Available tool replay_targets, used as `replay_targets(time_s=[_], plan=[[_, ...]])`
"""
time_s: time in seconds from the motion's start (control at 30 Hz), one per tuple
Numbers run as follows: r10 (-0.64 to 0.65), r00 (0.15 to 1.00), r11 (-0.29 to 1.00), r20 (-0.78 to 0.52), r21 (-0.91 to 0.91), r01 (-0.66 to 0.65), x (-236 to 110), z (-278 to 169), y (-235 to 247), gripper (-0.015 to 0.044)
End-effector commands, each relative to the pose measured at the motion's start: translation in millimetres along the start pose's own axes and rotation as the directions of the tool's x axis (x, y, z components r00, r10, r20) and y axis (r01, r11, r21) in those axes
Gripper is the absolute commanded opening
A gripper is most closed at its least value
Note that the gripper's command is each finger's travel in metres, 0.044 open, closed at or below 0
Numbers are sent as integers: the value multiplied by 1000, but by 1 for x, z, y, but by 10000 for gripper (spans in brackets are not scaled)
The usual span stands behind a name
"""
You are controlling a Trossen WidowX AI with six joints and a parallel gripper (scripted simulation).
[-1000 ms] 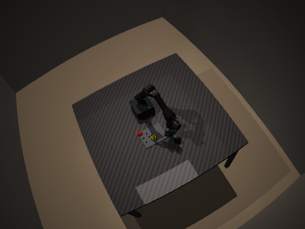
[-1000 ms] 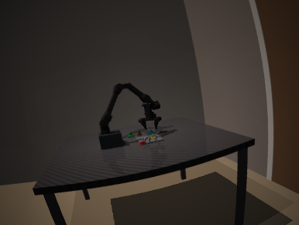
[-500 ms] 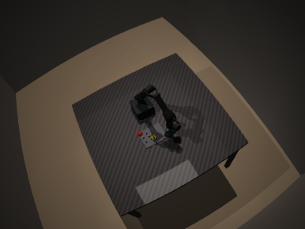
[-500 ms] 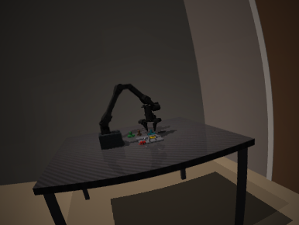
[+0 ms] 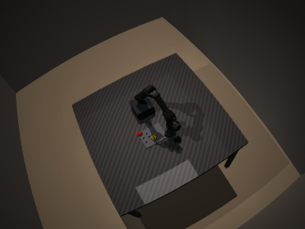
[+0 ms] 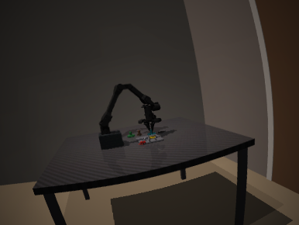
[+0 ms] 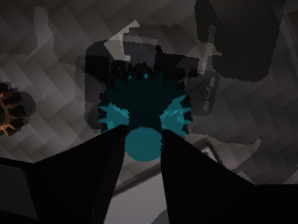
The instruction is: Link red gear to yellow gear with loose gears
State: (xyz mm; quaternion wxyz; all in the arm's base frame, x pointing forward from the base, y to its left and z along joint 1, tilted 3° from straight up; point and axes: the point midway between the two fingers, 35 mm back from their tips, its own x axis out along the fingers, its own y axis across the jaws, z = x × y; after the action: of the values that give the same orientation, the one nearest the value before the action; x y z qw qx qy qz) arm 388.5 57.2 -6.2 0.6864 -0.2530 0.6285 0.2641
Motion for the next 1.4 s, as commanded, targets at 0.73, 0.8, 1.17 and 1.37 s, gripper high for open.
replay_targets(time_s=[0.73, 0.8, 1.17, 1.37], plan=[[1, 1000, 1000, 1, -3, -1, -67, 8, 1, 0], [1, 1000, 1000, 1, -3, -1, -74, 9, 1, 0], [1, 1000, 1000, 1, -3, -1, -111, 7, 6, 0], [1, 1000, 1000, 1, -3, -1, -132, 5, 9, 0]])
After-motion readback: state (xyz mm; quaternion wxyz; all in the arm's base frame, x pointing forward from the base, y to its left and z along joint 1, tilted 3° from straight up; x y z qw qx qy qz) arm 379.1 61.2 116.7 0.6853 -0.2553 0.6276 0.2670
